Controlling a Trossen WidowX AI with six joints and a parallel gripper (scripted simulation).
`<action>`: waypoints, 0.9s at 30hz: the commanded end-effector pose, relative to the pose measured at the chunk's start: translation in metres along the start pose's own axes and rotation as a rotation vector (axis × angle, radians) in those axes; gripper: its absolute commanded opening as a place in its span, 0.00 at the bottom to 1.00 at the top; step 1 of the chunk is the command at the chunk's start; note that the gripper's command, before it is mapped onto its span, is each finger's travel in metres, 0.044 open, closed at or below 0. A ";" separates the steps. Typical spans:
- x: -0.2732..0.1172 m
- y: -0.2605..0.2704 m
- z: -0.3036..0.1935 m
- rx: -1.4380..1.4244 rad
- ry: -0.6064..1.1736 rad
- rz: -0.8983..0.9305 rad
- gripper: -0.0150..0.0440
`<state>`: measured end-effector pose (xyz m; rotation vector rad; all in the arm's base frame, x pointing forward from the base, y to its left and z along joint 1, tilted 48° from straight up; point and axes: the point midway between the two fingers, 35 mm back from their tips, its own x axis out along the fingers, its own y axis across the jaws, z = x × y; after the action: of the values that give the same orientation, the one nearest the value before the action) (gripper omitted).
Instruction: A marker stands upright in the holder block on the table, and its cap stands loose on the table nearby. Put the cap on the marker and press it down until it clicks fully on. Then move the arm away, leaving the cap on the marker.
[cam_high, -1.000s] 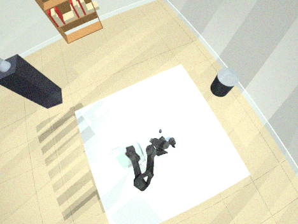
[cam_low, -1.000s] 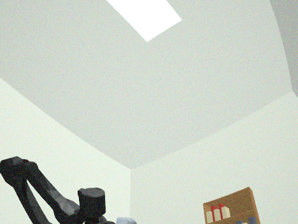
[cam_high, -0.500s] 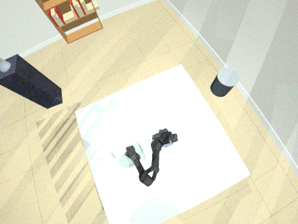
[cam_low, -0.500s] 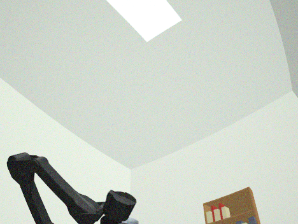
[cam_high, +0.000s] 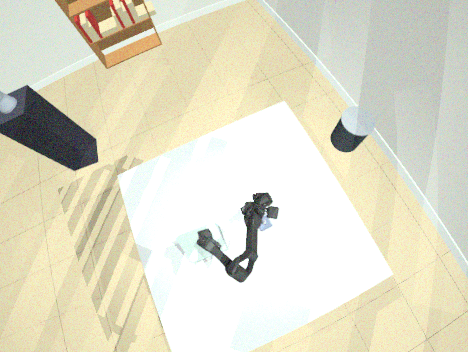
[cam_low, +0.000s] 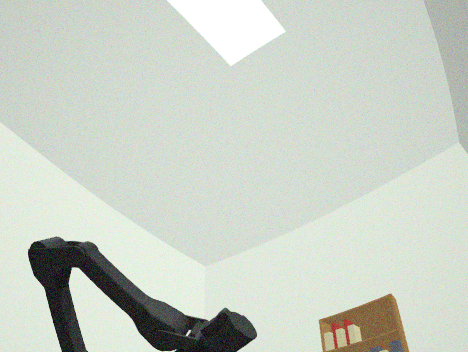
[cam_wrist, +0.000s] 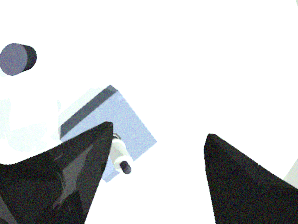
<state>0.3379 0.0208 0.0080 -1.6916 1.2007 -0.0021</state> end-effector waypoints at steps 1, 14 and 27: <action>-0.004 0.045 0.034 0.473 0.098 0.257 0.66; -0.014 0.074 0.040 0.868 0.322 0.334 0.66; -0.016 0.076 0.041 0.916 0.344 0.331 0.66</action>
<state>0.3059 0.0558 -0.0522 -0.8361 1.3986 -0.4452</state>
